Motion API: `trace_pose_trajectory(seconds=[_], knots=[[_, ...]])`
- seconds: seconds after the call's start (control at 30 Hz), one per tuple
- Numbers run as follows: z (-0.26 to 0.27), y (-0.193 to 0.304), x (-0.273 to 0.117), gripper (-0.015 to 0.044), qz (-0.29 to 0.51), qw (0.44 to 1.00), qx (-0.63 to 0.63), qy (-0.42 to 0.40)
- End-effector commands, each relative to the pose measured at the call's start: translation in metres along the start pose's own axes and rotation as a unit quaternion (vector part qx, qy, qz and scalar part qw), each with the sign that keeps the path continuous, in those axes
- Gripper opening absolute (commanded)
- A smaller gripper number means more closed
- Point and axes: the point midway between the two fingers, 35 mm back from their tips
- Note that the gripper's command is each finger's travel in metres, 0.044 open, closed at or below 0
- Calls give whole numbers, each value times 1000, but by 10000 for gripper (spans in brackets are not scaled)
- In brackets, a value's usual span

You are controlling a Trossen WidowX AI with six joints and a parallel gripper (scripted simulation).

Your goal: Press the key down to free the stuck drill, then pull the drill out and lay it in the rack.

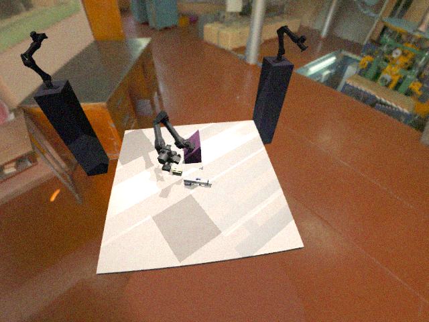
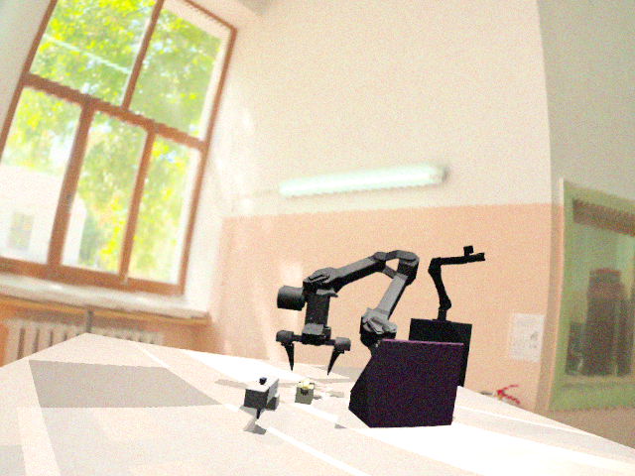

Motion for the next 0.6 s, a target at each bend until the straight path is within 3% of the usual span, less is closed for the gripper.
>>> trace_pose_trajectory(seconds=[0.0,0.17,0.37,0.57], knots=[[-1,2,-15,440,2,1000,2,2],[-5,-3,-19,440,-1,1000,-21,6],[-27,-47,-40,440,2,977,-209,47],[-36,-91,-65,440,35,915,-392,88]])
Point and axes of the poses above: the point midway between the two fingers, 35 mm back from their tips, its own x axis out along the fingers, its own z axis across the jaws, y = z × x, and after that the axes turned 13 degrees about -x, right-handed
